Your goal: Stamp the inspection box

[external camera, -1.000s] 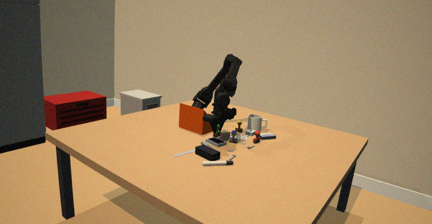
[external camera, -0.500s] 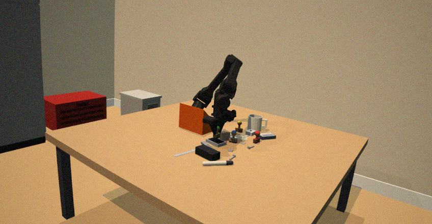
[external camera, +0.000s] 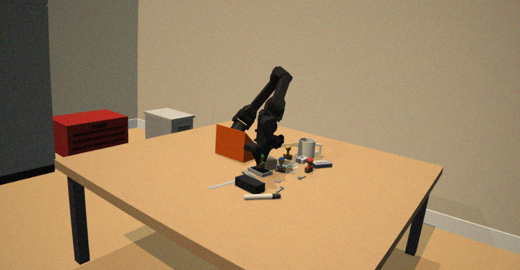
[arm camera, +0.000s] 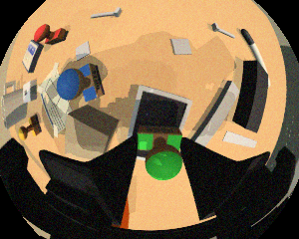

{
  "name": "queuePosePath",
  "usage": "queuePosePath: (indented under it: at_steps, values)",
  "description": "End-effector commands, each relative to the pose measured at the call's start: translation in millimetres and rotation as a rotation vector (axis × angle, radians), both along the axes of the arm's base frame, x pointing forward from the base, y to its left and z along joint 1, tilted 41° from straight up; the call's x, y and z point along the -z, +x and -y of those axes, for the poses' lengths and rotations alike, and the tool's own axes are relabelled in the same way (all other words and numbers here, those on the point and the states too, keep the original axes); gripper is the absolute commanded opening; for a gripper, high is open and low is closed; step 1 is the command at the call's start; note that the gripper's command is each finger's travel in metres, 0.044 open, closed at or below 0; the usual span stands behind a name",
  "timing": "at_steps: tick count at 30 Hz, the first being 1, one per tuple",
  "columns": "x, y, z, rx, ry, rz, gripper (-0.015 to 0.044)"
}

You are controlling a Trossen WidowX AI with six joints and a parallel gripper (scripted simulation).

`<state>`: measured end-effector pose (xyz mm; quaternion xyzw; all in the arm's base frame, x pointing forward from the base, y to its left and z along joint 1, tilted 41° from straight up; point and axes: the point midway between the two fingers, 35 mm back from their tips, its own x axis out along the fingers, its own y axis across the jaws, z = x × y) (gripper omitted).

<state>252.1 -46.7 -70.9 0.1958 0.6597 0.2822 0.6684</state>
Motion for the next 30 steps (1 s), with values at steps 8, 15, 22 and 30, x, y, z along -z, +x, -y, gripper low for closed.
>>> queuePosePath:
  at_steps: [8, 15, 22, 30]
  values:
    - [2.8, -2.1, -3.7, 0.003, 0.005, -0.005, 0.0]
    - [3.9, -2.2, -4.5, -0.001, 0.005, -0.001, 0.0]
    - [5.1, -2.2, -5.6, -0.001, 0.005, -0.001, 0.0]
    - [6.0, -2.3, -6.4, -0.001, 0.005, -0.001, 0.0]
